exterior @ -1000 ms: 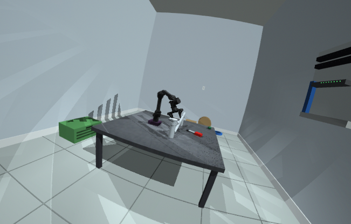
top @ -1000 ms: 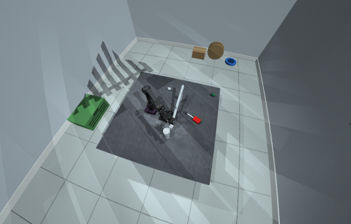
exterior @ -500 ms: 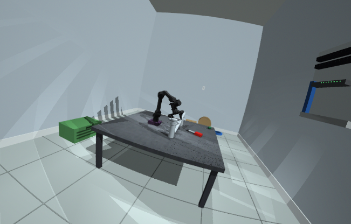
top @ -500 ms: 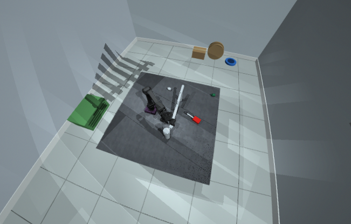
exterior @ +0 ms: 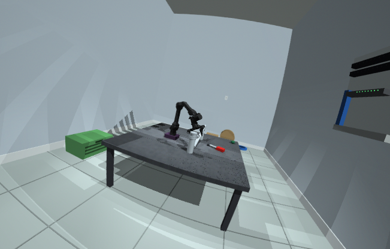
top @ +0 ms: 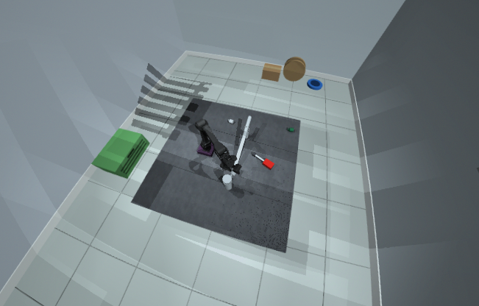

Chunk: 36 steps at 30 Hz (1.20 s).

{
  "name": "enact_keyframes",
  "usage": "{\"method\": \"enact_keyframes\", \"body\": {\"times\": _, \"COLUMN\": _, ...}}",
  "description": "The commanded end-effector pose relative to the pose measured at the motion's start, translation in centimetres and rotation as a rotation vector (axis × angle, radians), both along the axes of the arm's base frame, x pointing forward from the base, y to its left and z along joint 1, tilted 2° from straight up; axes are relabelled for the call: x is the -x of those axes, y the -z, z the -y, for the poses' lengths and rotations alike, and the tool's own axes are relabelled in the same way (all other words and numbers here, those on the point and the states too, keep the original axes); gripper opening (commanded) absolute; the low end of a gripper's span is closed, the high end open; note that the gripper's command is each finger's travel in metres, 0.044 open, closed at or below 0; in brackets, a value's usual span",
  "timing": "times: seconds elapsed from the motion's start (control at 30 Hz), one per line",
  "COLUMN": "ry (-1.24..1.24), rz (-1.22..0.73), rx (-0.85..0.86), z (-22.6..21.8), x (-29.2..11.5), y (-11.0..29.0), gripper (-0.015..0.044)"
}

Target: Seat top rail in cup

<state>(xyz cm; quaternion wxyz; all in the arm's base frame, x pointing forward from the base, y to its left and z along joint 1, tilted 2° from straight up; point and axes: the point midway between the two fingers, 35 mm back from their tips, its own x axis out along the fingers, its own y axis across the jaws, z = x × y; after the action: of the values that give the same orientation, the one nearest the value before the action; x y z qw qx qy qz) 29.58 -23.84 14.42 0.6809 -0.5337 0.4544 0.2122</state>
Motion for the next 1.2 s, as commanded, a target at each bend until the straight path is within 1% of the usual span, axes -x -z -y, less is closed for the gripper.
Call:
{"method": "enact_keyframes", "body": {"times": 0.0, "ry": 0.006, "rz": -0.010, "rx": -0.009, "z": 0.0, "x": -0.2, "y": 1.1, "gripper": 0.0440}}
{"method": "enact_keyframes", "body": {"times": 0.27, "ry": 0.006, "rz": -0.009, "rx": -0.009, "z": 0.2, "x": -0.7, "y": 2.2, "gripper": 0.0440}}
{"method": "enact_keyframes", "body": {"times": 0.47, "ry": 0.006, "rz": -0.009, "rx": -0.009, "z": 0.2, "x": -0.8, "y": 2.3, "gripper": 0.0440}}
{"method": "enact_keyframes", "body": {"times": 0.9, "ry": 0.006, "rz": -0.009, "rx": -0.009, "z": 0.2, "x": -0.8, "y": 2.3, "gripper": 0.0099}}
{"method": "enact_keyframes", "body": {"times": 1.0, "ry": 0.006, "rz": -0.009, "rx": -0.009, "z": 0.2, "x": -0.8, "y": 2.3, "gripper": 0.0079}}
{"method": "enact_keyframes", "body": {"times": 1.1, "ry": -0.011, "rz": -0.009, "rx": -0.008, "z": 0.1, "x": -0.6, "y": 2.3, "gripper": 0.0000}}
{"method": "enact_keyframes", "body": {"times": 1.17, "ry": -0.029, "rz": -0.009, "rx": -0.008, "z": 0.1, "x": -0.5, "y": 2.3, "gripper": 0.0000}}
